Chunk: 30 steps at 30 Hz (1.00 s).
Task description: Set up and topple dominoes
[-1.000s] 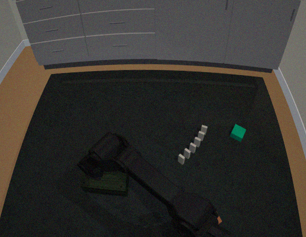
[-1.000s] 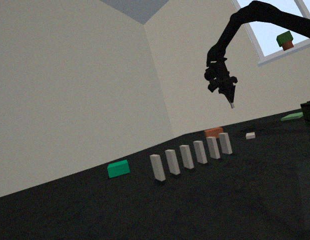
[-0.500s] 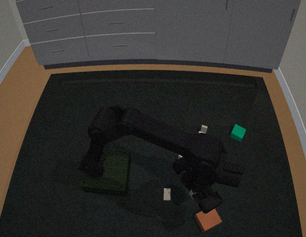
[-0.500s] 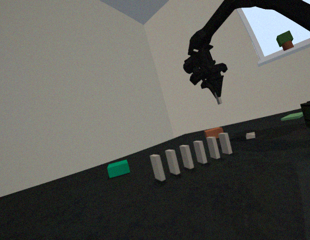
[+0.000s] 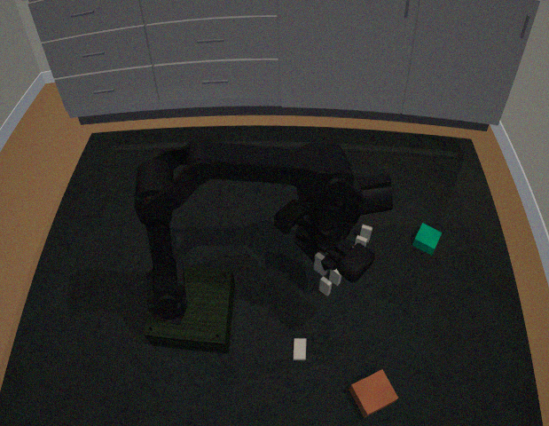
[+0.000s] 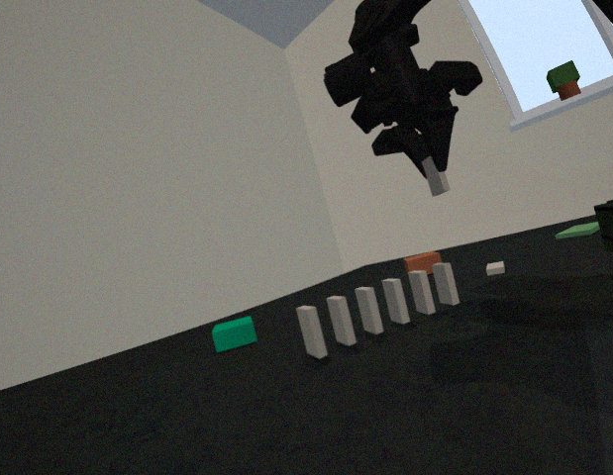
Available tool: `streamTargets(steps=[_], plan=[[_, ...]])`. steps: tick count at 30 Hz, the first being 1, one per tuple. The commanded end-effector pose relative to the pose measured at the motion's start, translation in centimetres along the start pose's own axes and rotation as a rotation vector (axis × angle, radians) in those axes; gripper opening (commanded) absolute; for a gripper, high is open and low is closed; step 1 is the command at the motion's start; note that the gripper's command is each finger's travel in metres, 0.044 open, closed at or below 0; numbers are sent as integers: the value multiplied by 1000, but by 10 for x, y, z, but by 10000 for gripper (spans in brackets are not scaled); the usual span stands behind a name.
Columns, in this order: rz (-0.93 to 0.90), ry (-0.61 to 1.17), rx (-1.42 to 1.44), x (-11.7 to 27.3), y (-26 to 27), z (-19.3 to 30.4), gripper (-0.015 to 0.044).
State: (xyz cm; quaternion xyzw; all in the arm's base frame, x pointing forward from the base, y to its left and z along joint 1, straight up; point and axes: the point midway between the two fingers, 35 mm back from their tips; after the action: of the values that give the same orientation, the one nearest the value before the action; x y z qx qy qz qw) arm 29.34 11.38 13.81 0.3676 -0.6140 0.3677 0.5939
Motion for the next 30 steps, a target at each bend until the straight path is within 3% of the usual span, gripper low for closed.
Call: streamTargets(steps=[1, 23, 30], plan=[[1, 1, -6, -8, 2, 0, 107], [0, 1, -6, -128, 3, 1, 107], [0, 1, -6, -131, 4, 2, 107]])
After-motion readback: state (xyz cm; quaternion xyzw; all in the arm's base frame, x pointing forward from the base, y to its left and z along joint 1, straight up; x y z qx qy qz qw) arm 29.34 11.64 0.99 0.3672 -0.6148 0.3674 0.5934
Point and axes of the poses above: the point midway between the two fingers, 35 mm back from their tips, its own x axis back along the fingers, its own y axis across the jaws, z = x × y, and after that the axes turned 4 degrees about x, right-handed
